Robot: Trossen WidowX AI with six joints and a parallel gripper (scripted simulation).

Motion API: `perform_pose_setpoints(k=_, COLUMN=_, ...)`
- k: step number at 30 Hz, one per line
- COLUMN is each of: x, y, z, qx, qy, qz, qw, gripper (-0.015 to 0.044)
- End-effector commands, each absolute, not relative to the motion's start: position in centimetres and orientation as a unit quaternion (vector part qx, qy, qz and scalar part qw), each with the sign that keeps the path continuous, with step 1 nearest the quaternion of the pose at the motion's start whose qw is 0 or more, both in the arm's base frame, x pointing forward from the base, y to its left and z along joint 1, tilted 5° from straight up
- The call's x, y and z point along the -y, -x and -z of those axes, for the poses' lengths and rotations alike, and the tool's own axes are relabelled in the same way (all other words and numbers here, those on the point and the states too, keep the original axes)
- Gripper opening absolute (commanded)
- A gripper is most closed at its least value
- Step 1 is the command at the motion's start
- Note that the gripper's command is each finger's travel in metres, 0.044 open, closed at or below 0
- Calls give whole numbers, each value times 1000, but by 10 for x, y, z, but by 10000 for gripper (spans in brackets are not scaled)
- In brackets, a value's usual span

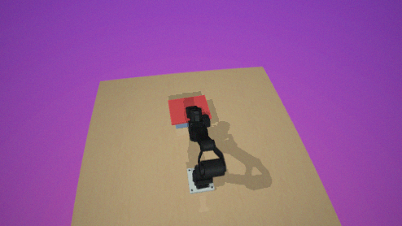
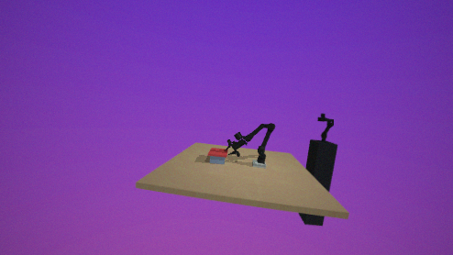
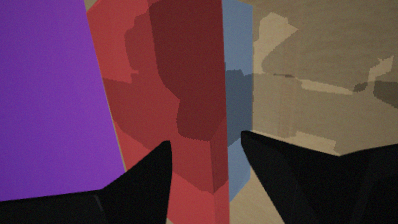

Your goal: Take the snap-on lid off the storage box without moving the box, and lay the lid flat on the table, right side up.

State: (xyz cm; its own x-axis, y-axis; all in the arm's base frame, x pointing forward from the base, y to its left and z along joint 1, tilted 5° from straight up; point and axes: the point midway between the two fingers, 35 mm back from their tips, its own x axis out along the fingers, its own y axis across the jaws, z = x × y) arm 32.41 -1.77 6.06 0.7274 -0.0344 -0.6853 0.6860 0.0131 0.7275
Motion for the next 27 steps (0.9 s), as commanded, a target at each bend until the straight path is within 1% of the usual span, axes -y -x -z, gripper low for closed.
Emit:
perform_pose_setpoints(k=1, x=17, y=-327, z=-56, qx=-253, qy=-647, qz=269, qw=667, gripper=235)
perform_pose_setpoints(k=2, x=17, y=-327, z=-56, qx=-253, qy=-647, qz=269, qw=667, gripper=235)
perform_pose_setpoints(k=5, x=17, y=-327, z=-56, qx=-253, qy=-647, qz=269, qw=667, gripper=156)
perform_pose_setpoints(k=15, x=17, y=-327, z=-56, qx=-253, qy=-647, qz=269, qw=667, gripper=90)
perform_pose_setpoints(k=18, x=17, y=-327, z=-56, qx=-253, qy=-647, qz=269, qw=667, gripper=11)
perform_pose_setpoints(k=19, x=17, y=-327, z=-56, qx=-253, qy=-647, qz=269, qw=667, gripper=0)
perform_pose_setpoints(k=27, x=18, y=-328, z=-58, qx=-251, qy=-648, qz=270, qw=666, gripper=0)
